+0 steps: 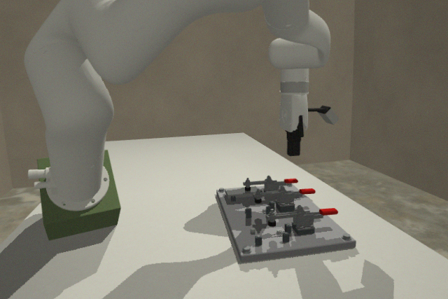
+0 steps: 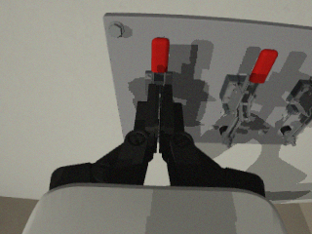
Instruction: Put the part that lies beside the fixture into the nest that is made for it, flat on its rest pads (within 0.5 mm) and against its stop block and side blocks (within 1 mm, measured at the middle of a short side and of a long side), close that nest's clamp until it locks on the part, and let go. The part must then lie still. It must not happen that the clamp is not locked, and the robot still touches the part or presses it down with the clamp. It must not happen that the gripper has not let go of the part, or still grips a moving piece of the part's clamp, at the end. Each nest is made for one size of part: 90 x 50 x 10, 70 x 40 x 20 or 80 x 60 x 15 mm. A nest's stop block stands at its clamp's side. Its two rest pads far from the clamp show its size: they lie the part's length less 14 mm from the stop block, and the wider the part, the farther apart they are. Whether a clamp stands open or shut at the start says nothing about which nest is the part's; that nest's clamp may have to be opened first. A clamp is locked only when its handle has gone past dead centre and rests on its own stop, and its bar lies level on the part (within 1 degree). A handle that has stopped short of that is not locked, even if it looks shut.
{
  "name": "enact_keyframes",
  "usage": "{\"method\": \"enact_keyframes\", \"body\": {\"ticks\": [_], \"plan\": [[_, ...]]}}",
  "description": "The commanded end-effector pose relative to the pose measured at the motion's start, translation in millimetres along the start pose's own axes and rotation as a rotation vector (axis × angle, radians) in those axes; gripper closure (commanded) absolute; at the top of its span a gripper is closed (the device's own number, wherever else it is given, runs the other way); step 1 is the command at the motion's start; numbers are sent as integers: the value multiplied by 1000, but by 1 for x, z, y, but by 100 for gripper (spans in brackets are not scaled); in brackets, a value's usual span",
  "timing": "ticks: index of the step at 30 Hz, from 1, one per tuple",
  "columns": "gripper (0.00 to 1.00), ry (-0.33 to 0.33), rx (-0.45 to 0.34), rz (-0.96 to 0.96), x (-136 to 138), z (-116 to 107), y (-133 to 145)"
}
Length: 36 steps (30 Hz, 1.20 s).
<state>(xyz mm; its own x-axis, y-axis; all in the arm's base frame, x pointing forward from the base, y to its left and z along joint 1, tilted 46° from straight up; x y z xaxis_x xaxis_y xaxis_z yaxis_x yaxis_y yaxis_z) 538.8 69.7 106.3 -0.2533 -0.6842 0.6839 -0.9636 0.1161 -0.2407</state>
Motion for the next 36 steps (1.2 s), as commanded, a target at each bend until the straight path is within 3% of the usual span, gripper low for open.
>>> {"method": "enact_keyframes", "body": {"ticks": [1,21,22,36], "plan": [[100,-2,3,1,0,-2,-1],[100,-2,3,1,0,-2,-1],[0,-2,3,1,0,-2,-1],[0,-2,3,1,0,-2,-1]]}}
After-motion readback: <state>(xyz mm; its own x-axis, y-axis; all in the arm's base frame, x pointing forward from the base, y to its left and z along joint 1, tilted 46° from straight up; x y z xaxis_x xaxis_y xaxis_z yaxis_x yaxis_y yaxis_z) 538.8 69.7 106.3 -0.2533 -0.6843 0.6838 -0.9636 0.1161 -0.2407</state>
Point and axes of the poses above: the point where the finger pads meet when closed, its own z axis out along the fingers, its own x axis across the jaws, y = z × x, the point moved 6 cm from there along -z, back along the fingers, and after that the axes turned 2 degrees about -z, right-handed, at the moved point
